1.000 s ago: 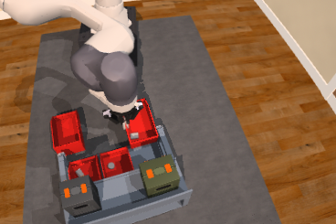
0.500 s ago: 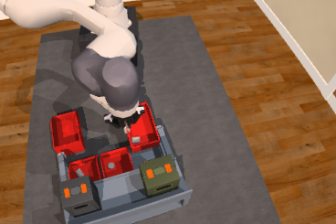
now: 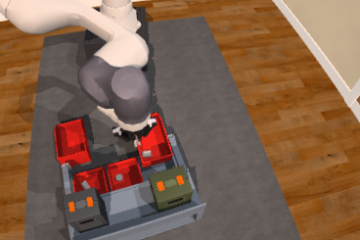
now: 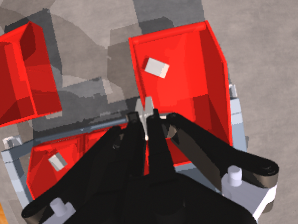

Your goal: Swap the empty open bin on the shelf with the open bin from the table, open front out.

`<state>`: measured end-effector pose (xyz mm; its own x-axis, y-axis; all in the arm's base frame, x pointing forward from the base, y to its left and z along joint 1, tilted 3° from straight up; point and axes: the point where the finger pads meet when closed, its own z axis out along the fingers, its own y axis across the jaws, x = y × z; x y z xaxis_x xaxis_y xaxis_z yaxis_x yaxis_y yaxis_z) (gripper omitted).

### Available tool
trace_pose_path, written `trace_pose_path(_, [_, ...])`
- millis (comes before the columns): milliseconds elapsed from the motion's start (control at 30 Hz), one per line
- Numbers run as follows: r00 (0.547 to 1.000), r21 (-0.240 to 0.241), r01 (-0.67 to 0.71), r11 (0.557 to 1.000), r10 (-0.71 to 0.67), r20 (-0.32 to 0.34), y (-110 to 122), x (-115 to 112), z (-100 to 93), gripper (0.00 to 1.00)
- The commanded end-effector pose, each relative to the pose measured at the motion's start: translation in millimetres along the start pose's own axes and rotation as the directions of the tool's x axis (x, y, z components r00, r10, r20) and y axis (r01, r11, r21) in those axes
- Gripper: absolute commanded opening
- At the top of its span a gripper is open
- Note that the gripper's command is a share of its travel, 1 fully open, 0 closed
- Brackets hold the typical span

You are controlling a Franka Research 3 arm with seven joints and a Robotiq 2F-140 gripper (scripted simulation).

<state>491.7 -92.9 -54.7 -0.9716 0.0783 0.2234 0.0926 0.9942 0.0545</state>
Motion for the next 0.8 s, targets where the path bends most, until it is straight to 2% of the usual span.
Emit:
trace_pose_path(0, [1.000, -0.001, 0.011, 1.000, -0.011, -0.005, 1, -2, -0.5, 0.00])
trace_pose_path(767, [1.000, -0.001, 0.011, 1.000, -0.011, -0.004, 1, -17, -4.0, 0.00])
